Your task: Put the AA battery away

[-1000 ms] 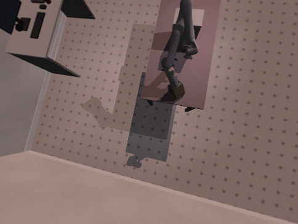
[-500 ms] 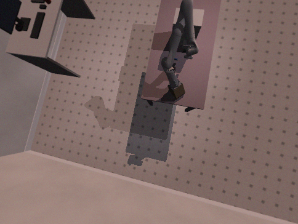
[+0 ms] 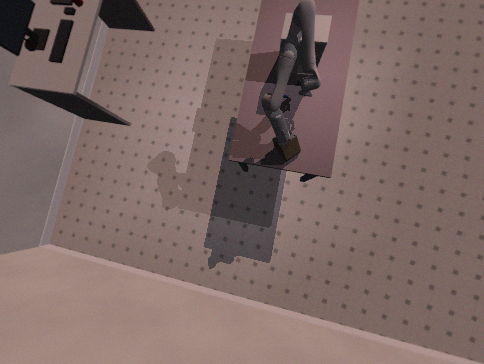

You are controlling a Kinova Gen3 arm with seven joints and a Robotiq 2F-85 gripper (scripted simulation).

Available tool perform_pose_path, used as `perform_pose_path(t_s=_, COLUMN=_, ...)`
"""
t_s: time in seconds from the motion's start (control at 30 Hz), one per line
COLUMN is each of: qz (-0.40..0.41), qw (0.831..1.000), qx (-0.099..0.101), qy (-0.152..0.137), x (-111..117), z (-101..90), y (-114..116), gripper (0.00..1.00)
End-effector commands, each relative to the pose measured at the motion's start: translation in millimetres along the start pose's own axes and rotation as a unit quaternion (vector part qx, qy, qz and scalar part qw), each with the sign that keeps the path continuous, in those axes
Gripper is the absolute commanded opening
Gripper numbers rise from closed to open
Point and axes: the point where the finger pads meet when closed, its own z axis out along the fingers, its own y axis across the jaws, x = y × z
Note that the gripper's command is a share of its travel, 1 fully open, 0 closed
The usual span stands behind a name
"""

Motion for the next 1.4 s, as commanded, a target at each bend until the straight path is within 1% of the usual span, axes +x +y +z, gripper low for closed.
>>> perform_pose_path(t_s=0.0, qz=0.002, qw=1.0, qx=-0.01, qy=0.008, x=7.9, z=15.8, y=5.6, gripper=0.0)
perform_pose_path(t_s=0.1, qz=0.001, qw=1.0, qx=-0.01, qy=0.008, x=10.1, z=29.4, y=5.6, gripper=0.0)
perform_pose_path(t_s=0.17, qz=0.001, qw=1.0, qx=-0.01, qy=0.008, x=10.1, z=29.4, y=5.6, gripper=0.0)
perform_pose_path(t_s=0.27, qz=0.001, qw=1.0, qx=-0.011, qy=0.007, x=12.2, z=42.3, y=5.6, gripper=0.0)
perform_pose_path(t_s=0.4, qz=-0.001, qw=1.0, qx=-0.001, qy=-0.002, x=12.9, z=46.8, y=5.6, gripper=0.0)
perform_pose_path(t_s=0.67, qz=-0.001, qw=1.0, qx=0.0, qy=-0.002, x=16.2, z=68.1, y=5.6, gripper=0.0)
perform_pose_path(t_s=0.97, qz=-0.001, qw=1.0, qx=0.0, qy=-0.002, x=17.5, z=76.0, y=5.5, gripper=0.0)
perform_pose_path(t_s=1.37, qz=-0.001, qw=1.0, qx=0.0, qy=-0.002, x=17.6, z=76.7, y=5.6, gripper=0.0)
